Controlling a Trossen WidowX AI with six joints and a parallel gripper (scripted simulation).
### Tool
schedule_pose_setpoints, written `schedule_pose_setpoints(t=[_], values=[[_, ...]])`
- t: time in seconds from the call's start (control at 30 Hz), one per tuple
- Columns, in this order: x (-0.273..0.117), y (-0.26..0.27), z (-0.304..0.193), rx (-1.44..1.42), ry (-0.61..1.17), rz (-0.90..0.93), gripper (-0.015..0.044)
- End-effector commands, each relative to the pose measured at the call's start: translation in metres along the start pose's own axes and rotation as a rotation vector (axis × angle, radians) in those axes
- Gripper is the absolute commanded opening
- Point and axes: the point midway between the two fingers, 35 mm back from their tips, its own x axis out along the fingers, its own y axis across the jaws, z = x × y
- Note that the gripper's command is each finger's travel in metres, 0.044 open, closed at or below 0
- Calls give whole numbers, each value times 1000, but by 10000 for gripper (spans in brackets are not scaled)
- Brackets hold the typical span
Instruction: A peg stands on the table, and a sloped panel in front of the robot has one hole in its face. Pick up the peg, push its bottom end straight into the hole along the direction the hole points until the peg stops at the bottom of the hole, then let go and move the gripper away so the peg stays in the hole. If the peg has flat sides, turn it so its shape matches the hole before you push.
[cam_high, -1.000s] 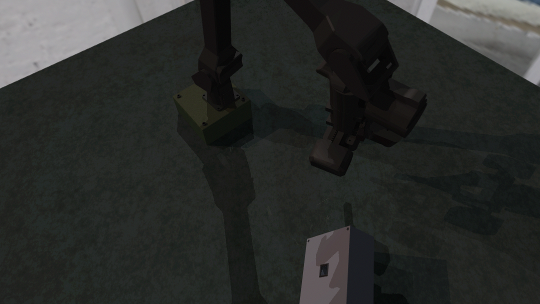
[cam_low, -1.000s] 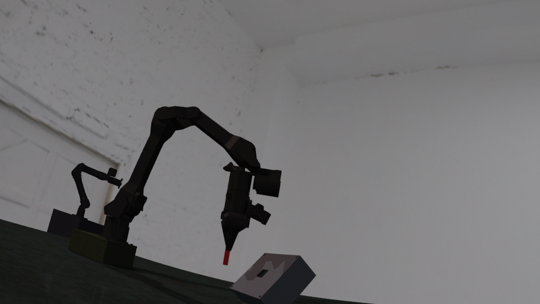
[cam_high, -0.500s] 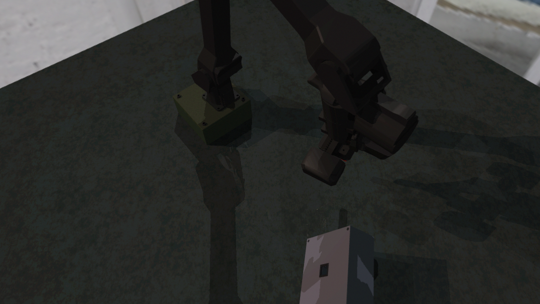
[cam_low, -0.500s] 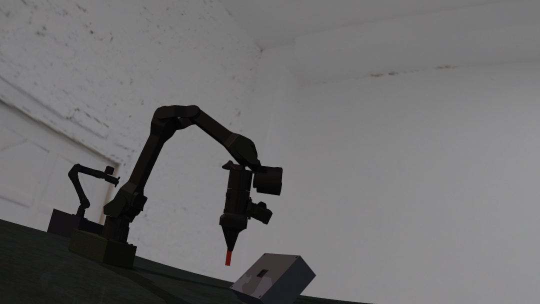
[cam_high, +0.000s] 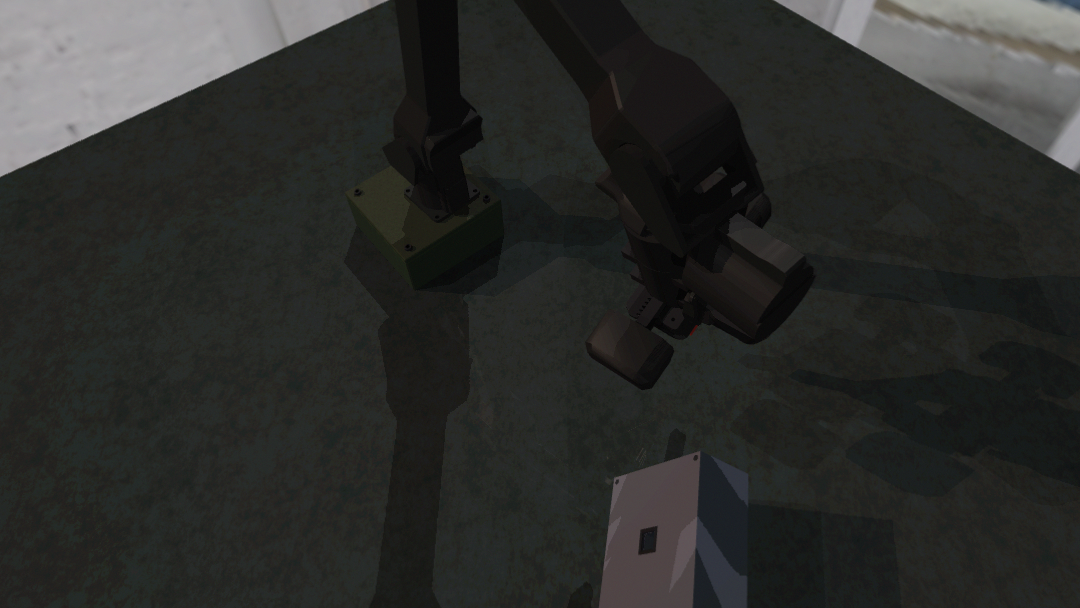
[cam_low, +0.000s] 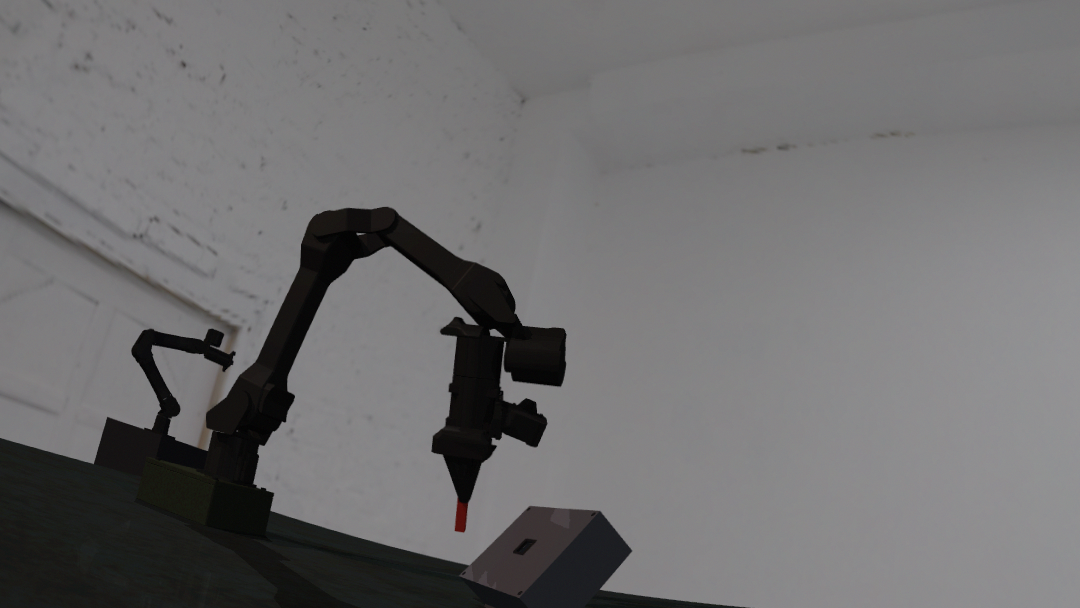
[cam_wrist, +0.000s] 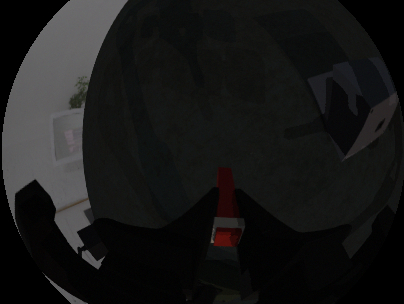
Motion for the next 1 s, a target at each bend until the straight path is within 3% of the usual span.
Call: schedule_pose_setpoints(t=[0.0, 0.97], values=[[-2, -4, 3, 27, -14, 16, 0], [-13, -38, 10, 200, -89, 106, 0]])
